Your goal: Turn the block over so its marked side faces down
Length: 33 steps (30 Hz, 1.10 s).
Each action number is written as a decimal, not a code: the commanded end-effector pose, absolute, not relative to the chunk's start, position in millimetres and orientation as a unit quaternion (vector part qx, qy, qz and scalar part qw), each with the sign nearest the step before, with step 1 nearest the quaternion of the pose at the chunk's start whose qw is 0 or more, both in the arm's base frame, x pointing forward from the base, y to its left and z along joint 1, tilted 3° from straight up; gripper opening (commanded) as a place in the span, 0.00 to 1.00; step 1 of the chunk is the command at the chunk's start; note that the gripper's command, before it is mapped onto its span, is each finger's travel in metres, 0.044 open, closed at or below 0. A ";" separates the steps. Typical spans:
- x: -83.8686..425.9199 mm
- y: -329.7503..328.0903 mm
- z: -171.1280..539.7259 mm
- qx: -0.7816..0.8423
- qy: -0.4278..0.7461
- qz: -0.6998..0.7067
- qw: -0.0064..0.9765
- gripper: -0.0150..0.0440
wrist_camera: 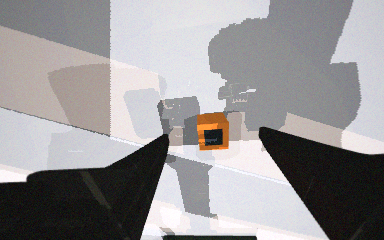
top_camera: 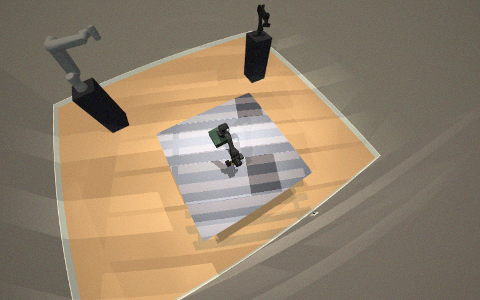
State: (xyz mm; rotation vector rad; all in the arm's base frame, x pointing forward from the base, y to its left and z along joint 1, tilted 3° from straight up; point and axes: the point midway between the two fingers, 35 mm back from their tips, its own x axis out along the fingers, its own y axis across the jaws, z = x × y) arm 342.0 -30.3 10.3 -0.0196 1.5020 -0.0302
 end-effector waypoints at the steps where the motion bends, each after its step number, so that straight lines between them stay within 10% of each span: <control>1: 340.4 -31.2 1.9 -0.012 0.686 -0.014 0.728 1.00; 8: 340.5 -31.5 -7.0 -0.012 0.686 -0.014 0.728 1.00; 19: 340.5 -31.5 -7.0 -0.012 0.686 -0.014 0.728 0.51; 33: 340.5 -31.5 -7.0 -0.012 0.686 -0.014 0.728 0.35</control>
